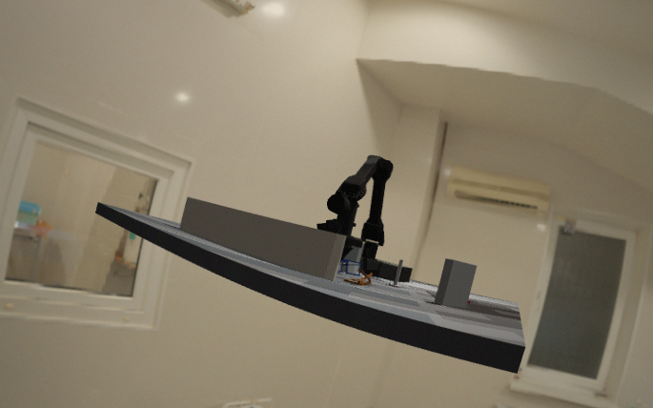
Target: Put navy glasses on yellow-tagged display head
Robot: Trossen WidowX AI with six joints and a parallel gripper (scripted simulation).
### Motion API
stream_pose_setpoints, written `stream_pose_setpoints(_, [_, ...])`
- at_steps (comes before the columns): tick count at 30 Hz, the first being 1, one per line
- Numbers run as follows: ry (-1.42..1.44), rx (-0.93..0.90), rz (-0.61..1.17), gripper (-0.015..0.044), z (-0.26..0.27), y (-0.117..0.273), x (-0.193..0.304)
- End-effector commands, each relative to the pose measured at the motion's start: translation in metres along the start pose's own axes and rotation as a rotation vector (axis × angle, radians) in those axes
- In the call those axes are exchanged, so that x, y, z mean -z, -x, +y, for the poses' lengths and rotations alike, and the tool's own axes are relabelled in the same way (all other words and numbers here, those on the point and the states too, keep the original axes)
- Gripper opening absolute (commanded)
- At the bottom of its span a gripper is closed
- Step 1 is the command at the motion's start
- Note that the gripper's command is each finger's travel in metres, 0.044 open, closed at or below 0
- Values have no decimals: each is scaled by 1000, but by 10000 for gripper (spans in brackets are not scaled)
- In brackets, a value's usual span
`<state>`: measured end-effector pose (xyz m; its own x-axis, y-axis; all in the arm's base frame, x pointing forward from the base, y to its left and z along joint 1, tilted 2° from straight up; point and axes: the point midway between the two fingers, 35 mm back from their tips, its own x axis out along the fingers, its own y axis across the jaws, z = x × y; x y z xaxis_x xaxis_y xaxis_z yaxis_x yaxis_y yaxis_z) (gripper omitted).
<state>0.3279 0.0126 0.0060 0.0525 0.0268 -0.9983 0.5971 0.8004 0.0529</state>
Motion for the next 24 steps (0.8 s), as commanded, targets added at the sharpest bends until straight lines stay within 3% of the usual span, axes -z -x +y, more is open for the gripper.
stream_pose_setpoints(1, [0,0,0,80,0,0,0])
stream_pose_setpoints(13, [0,0,0,0,0,0,0])
stream_pose_setpoints(24, [0,0,-1,0,2,16,-2])
